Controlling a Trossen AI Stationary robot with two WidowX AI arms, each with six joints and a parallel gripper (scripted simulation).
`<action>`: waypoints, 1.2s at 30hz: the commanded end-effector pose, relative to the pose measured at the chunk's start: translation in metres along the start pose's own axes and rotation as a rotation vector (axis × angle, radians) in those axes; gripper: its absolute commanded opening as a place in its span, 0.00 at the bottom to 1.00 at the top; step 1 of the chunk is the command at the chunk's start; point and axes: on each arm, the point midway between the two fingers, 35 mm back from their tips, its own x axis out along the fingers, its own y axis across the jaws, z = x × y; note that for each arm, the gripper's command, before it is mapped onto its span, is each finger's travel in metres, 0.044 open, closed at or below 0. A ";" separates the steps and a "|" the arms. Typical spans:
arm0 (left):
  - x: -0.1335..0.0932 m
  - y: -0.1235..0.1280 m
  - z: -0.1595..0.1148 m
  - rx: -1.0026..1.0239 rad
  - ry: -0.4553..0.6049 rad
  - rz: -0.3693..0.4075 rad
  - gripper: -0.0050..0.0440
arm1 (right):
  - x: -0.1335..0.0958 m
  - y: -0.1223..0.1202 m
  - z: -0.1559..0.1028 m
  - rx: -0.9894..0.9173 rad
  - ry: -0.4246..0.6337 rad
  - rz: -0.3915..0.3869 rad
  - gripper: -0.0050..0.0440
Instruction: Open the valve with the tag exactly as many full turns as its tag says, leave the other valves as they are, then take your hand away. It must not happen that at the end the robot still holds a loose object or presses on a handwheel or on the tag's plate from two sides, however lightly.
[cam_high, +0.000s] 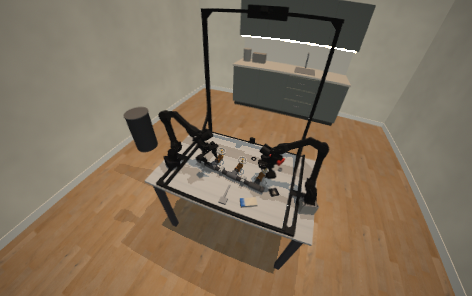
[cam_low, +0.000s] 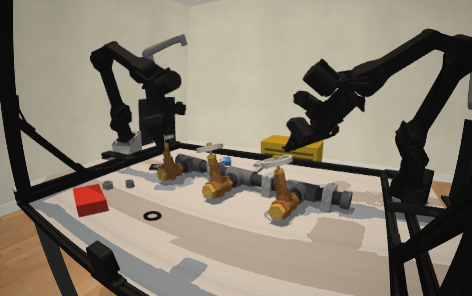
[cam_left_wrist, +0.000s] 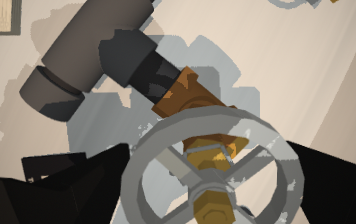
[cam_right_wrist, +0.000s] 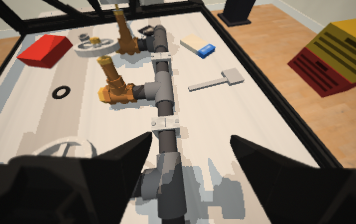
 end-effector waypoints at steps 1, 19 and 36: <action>0.000 0.000 0.000 0.219 0.000 0.001 0.92 | 0.000 0.000 0.000 0.000 0.000 0.000 0.92; 0.000 0.000 0.000 1.333 -0.002 0.002 0.92 | 0.000 0.000 0.000 0.000 0.000 0.000 0.92; -0.001 0.000 0.000 1.472 0.001 0.000 0.62 | 0.000 0.000 0.000 0.000 0.000 0.000 0.92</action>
